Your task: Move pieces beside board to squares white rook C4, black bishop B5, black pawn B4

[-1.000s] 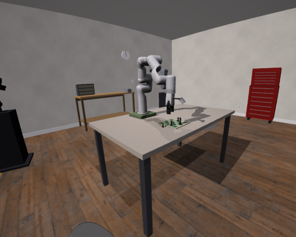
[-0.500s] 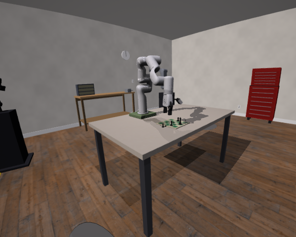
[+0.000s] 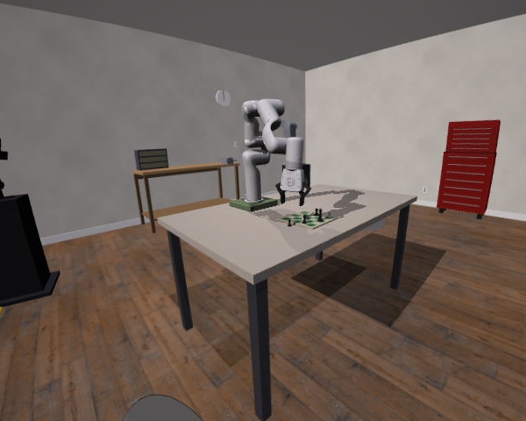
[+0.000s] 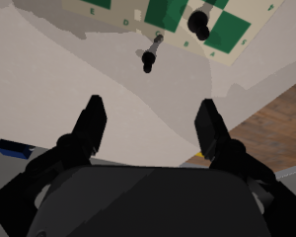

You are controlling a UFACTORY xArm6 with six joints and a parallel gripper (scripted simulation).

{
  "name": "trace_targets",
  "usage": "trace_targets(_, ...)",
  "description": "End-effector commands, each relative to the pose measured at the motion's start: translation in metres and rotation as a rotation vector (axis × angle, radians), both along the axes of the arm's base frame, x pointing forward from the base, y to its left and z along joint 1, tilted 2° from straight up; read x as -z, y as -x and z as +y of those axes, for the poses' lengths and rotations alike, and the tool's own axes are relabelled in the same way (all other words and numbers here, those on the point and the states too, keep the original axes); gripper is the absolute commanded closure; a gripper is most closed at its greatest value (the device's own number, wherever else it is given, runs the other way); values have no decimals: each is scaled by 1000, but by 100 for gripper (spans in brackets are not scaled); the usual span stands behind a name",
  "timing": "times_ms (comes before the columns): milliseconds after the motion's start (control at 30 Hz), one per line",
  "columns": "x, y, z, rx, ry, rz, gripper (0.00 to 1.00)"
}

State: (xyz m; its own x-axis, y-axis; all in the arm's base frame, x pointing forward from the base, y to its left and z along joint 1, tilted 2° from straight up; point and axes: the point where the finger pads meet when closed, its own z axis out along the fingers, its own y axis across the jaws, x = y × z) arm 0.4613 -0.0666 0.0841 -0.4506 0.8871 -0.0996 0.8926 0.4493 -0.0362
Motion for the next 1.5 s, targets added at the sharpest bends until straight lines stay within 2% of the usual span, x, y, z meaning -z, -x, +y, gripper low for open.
trace_targets(0,-1,0,-4,-276,-33,18,0)
trace_targets(400,1,3,-11,-851,-64,61,0)
trace_targets(600,1,4,-11,-857,-64,62,0)
trace_targets(633,1,4,-11,-857,-64,62,66)
trace_targets(1467,1,4,-11,-857,-64,62,66)
